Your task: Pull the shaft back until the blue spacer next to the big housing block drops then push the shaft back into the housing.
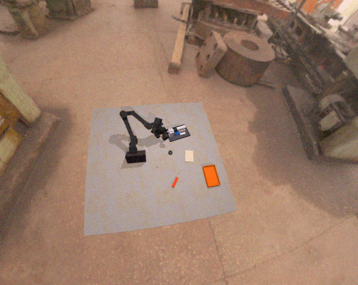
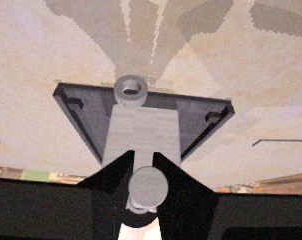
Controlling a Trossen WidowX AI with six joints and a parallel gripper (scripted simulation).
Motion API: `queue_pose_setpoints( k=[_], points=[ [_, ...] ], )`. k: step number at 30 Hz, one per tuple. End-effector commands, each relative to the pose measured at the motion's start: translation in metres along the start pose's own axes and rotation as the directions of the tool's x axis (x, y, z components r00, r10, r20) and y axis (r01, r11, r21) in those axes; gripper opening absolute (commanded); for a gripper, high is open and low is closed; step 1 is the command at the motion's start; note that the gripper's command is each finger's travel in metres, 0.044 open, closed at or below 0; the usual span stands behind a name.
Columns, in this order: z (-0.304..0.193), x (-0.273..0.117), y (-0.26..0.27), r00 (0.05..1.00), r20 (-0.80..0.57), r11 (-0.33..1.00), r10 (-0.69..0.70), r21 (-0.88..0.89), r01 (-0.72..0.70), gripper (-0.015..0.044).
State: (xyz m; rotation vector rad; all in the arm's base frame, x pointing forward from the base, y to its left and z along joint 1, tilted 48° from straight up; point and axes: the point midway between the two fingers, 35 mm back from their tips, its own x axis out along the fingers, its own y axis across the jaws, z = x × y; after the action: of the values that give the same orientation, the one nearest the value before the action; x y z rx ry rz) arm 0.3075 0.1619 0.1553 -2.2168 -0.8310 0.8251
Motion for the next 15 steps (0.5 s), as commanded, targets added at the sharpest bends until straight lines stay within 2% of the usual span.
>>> queue_pose_setpoints(
  k=[1,15],
  points=[
    [-0.0022,0.0016,0.0001,1.000,-0.002,1.000,0.001,0.004,-0.001,0.0000],
    [-0.0057,0.0050,0.0000,1.000,-0.002,1.000,0.001,0.004,-0.001,0.0000]
  ],
)
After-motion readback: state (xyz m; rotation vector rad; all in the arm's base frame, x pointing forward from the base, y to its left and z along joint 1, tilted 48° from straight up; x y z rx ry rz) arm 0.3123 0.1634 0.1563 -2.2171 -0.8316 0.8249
